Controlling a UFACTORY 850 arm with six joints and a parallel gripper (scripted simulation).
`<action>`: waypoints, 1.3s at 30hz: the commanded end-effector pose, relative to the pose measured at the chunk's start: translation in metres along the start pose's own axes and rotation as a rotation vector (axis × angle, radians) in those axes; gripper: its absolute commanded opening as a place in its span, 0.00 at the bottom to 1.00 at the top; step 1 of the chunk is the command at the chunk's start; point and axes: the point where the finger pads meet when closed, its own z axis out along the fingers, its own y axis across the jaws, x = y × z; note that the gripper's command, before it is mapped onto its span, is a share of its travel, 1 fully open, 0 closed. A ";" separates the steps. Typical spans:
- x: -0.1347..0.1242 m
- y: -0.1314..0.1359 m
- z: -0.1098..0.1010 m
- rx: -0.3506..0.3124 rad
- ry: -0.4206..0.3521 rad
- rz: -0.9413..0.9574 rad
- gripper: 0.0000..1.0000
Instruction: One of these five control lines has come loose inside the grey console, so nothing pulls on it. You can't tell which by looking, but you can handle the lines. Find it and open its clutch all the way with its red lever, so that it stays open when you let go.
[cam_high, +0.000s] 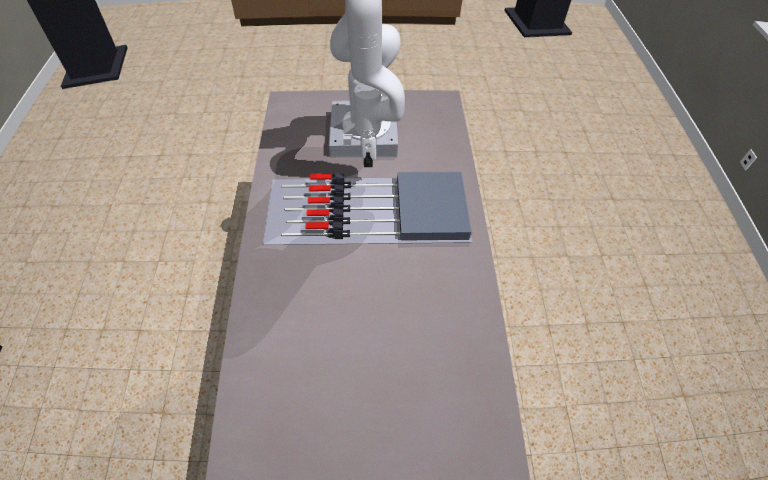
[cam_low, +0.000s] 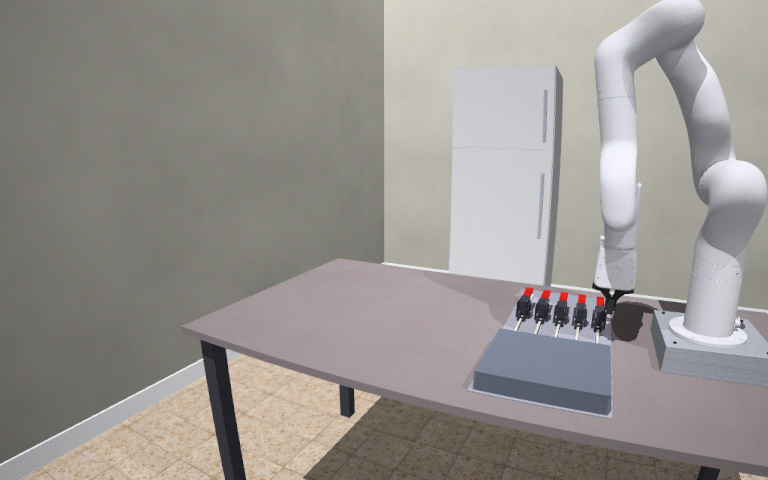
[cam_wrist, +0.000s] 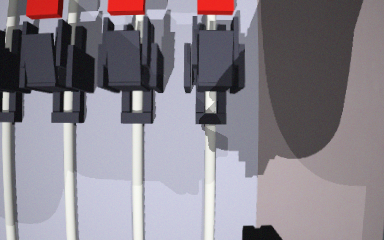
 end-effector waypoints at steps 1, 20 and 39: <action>0.000 -0.001 0.000 0.001 0.000 0.000 0.00; 0.000 -0.001 0.028 0.001 0.002 0.000 0.00; 0.000 -0.001 0.082 0.001 0.002 0.000 0.00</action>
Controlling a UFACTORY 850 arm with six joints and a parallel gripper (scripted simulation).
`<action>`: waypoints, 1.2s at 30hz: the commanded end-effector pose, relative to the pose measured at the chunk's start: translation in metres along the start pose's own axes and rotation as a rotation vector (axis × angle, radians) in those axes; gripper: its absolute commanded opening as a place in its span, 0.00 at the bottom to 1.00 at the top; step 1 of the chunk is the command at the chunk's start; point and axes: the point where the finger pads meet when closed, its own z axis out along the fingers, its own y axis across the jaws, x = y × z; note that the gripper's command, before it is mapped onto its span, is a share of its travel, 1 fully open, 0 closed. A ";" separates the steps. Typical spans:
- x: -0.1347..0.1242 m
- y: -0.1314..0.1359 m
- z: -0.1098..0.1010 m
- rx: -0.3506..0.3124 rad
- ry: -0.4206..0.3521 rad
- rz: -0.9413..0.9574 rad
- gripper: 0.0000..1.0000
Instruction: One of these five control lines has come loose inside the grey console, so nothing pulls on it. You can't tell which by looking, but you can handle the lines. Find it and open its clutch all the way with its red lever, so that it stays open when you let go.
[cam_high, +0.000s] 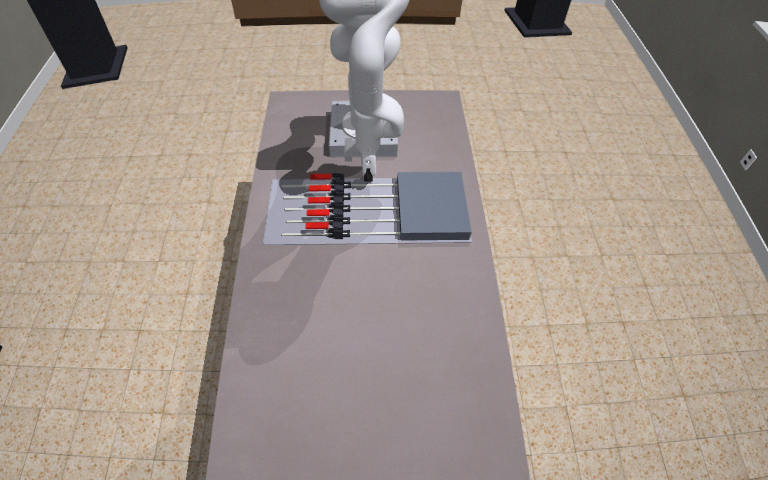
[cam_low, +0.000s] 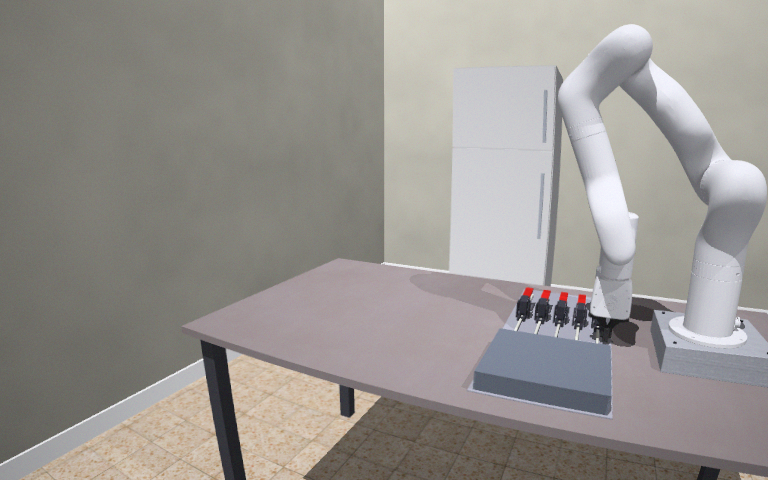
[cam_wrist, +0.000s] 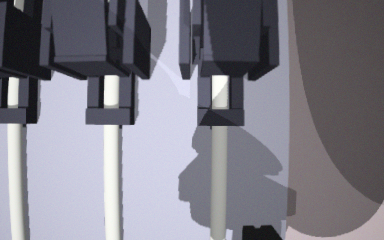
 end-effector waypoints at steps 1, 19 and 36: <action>0.000 -0.001 0.005 0.002 0.000 0.000 0.00; 0.000 -0.003 0.007 0.002 0.000 0.000 0.00; 0.000 -0.014 0.007 0.002 0.000 0.000 0.00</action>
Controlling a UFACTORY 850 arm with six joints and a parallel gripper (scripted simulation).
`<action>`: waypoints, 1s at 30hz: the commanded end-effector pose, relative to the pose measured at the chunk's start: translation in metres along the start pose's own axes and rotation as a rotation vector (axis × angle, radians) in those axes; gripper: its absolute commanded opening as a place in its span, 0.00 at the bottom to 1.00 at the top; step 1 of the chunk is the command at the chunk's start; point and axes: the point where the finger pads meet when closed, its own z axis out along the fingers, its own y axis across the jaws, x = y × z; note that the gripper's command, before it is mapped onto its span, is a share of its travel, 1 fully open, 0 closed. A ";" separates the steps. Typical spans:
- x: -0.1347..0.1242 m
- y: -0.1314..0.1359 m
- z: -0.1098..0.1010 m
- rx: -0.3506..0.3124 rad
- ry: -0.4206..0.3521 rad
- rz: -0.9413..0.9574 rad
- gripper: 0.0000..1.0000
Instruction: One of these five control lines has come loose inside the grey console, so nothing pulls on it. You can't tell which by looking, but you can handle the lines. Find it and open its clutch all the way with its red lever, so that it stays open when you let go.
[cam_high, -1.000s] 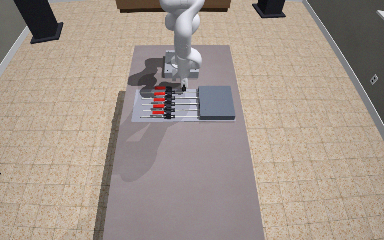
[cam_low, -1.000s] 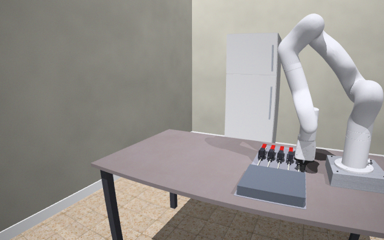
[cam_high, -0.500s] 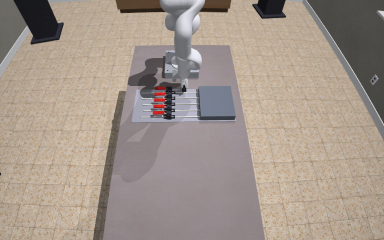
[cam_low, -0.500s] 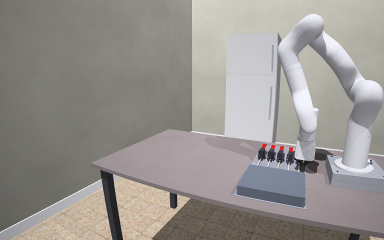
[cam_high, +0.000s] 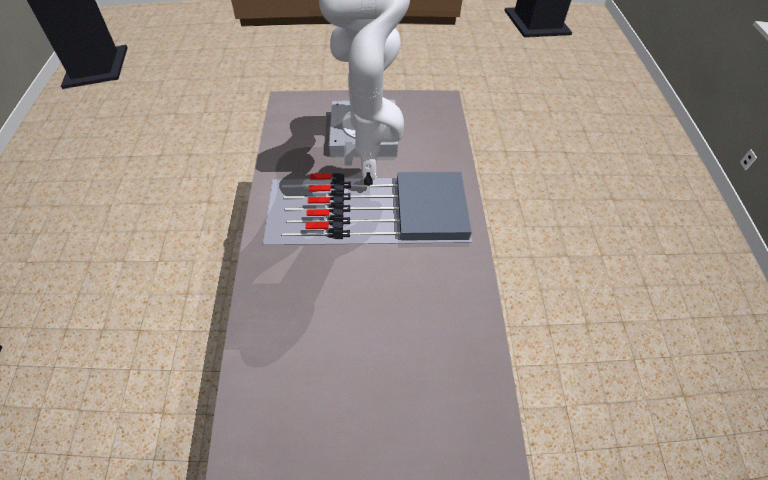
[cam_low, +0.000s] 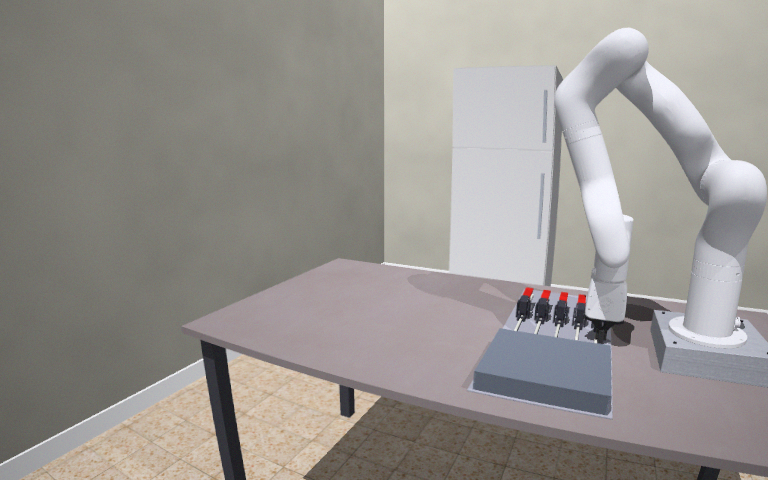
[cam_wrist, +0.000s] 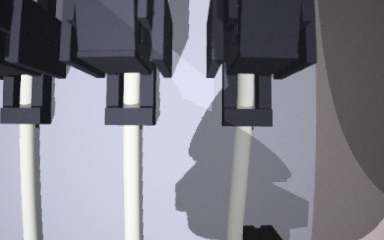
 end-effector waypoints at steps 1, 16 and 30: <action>0.000 -0.004 0.000 0.001 0.000 0.000 0.00; 0.000 -0.017 0.000 0.001 0.000 0.000 0.00; 0.000 -0.025 0.000 0.001 0.000 0.000 0.00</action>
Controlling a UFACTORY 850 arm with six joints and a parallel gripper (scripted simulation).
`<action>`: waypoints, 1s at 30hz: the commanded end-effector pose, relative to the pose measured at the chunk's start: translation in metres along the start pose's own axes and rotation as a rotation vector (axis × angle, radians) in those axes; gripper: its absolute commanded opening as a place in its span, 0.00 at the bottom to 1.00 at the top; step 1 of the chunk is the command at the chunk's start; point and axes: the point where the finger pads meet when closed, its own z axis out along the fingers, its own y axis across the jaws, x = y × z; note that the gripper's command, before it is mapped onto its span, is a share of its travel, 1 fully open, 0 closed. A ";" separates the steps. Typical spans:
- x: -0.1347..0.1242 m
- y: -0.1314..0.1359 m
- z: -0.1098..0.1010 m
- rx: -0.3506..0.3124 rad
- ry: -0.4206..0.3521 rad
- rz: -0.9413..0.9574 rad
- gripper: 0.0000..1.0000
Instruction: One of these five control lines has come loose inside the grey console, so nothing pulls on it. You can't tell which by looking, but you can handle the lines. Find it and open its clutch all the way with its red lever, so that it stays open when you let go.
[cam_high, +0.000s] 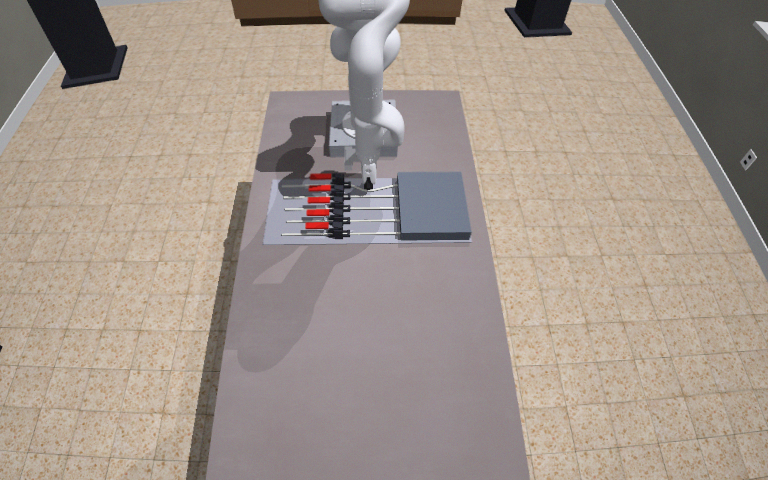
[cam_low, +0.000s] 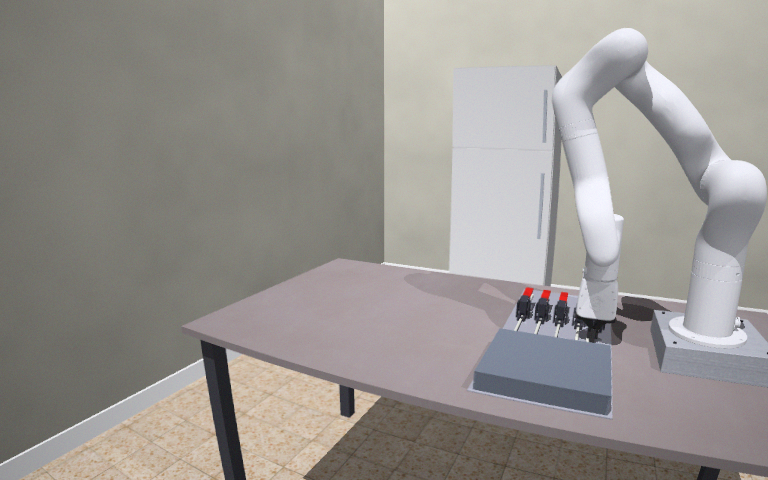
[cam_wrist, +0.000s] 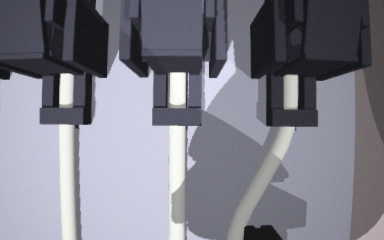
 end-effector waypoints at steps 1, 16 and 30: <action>0.000 -0.003 0.000 0.004 0.000 0.000 0.00; 0.000 -0.003 0.000 0.004 0.000 0.000 0.00; 0.000 0.000 0.000 0.004 0.000 0.000 0.00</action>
